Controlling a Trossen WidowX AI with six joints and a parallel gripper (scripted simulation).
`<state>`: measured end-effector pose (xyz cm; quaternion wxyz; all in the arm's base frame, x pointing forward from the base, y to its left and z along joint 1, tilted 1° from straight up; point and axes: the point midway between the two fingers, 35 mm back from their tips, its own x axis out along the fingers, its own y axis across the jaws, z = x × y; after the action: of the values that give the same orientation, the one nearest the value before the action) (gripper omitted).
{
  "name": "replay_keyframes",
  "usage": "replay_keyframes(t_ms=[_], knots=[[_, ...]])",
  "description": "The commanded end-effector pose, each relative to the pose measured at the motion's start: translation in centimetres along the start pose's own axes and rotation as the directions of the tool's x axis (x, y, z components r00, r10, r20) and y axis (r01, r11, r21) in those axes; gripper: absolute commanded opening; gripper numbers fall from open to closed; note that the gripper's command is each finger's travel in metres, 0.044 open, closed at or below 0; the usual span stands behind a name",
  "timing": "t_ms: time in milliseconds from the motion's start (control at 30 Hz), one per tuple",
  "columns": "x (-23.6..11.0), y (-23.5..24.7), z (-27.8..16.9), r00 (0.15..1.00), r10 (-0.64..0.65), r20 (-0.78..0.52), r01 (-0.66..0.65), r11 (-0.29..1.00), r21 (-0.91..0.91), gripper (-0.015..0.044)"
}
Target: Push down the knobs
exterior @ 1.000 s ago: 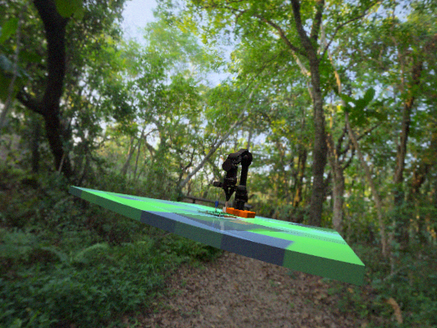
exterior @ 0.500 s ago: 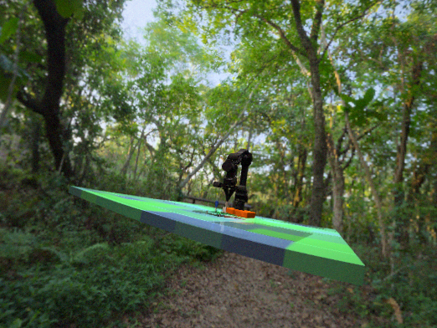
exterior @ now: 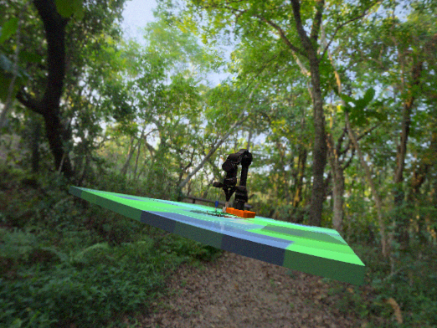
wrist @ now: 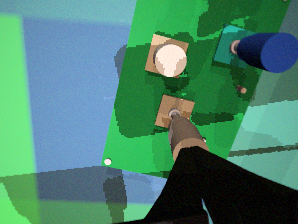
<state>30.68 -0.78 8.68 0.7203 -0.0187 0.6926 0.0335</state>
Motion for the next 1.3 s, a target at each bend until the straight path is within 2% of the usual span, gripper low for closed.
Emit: replay_keyframes(t_ms=[0, 1267], knots=[[0.6, -0.1, 0.1, 1.0, -0.004, 0.001, 0.004, 1.0, -0.004, 0.0], [2.0, -0.1, 0.1, 1.0, -0.004, 0.001, 0.004, 1.0, -0.004, 0.0]])
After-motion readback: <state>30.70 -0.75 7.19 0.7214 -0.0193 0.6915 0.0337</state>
